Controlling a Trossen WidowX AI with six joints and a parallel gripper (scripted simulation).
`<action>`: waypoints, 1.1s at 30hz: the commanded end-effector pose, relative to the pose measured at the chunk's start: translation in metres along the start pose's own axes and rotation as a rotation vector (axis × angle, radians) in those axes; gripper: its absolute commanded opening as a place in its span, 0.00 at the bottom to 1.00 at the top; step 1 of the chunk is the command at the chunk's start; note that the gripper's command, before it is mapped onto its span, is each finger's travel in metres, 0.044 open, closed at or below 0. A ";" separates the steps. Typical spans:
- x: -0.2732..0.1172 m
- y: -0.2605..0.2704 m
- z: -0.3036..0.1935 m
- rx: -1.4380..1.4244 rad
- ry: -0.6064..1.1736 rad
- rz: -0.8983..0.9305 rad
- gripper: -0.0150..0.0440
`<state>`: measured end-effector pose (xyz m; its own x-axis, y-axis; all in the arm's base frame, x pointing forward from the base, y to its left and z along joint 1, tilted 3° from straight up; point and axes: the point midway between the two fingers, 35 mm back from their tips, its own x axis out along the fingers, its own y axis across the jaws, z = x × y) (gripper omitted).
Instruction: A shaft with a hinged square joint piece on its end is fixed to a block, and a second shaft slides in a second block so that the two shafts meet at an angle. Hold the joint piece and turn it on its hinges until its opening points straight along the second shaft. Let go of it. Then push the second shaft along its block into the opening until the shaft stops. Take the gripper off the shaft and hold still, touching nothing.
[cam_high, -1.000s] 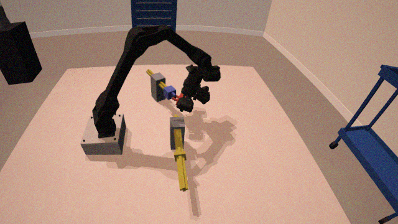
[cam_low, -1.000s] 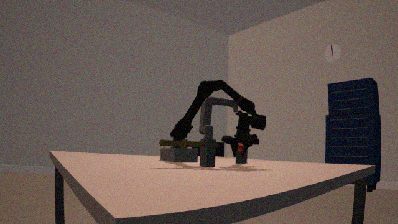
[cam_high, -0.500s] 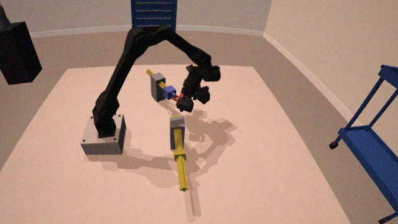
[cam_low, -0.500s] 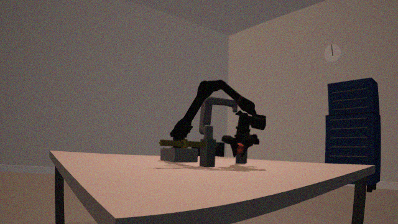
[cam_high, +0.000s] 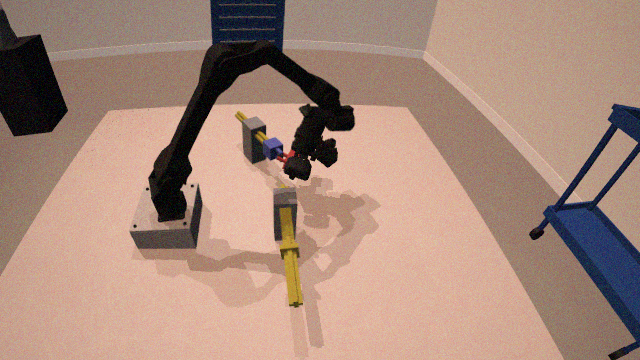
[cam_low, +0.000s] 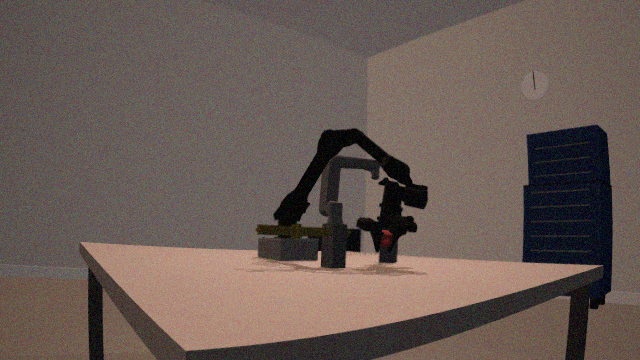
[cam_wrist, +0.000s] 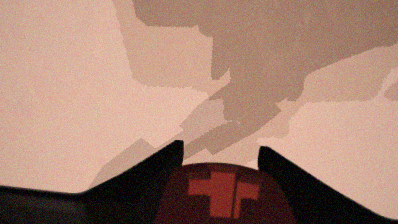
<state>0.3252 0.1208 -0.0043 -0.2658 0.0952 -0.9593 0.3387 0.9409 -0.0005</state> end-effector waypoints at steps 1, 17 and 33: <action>0.000 0.000 0.000 0.000 0.000 0.000 0.25; -0.003 -0.011 -0.001 0.233 -0.065 0.050 0.25; -0.005 -0.024 -0.005 0.521 -0.142 0.089 0.25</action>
<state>0.3153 0.1013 0.0013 -0.1185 0.0962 -0.9883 0.7341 0.6787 -0.0220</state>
